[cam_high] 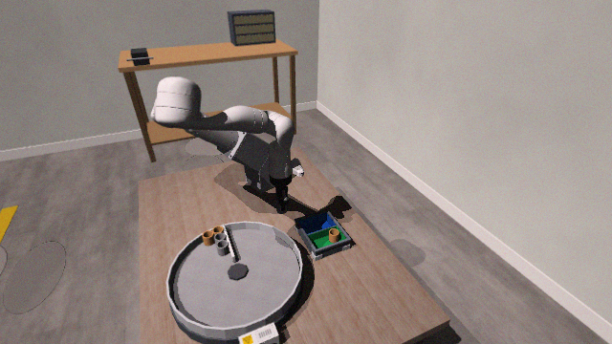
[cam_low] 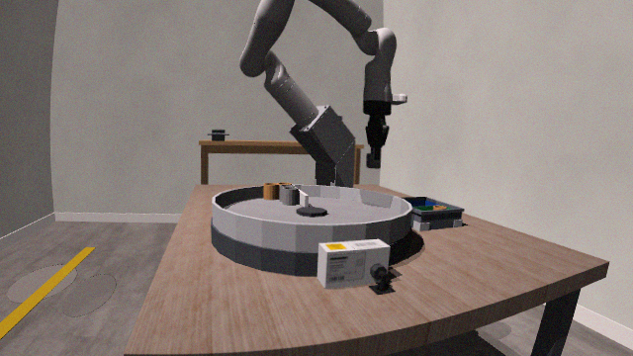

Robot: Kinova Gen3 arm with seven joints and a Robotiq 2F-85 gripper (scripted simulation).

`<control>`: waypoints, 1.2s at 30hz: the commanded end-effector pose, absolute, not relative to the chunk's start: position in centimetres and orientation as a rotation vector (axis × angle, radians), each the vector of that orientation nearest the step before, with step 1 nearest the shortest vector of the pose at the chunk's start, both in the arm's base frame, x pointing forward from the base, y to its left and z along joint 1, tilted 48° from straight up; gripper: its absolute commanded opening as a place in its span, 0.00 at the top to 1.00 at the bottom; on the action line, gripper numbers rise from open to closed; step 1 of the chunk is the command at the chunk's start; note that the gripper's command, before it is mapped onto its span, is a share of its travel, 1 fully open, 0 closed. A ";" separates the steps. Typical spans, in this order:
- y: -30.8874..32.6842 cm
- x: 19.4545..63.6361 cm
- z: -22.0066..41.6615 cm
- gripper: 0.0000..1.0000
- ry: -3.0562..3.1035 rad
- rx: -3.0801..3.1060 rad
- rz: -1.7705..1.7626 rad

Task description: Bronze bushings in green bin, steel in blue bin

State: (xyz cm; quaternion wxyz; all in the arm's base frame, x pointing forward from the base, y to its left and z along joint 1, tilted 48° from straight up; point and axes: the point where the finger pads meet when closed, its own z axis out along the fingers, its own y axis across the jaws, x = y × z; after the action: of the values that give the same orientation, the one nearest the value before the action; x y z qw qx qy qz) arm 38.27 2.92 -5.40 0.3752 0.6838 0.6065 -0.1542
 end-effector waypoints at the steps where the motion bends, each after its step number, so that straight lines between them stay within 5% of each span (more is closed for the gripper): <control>1: 4.2 38.1 -7.1 1.00 1.564 1.739 -0.406; 22: 14.9 39.9 -17.8 1.00 1.564 1.739 -0.406; 36: 15.0 40.0 -17.7 1.00 1.563 1.740 -0.404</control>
State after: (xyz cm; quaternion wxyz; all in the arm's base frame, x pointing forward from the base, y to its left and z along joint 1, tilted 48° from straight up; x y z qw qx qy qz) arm 39.98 14.84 -17.73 0.3747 0.6797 0.6103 -0.1590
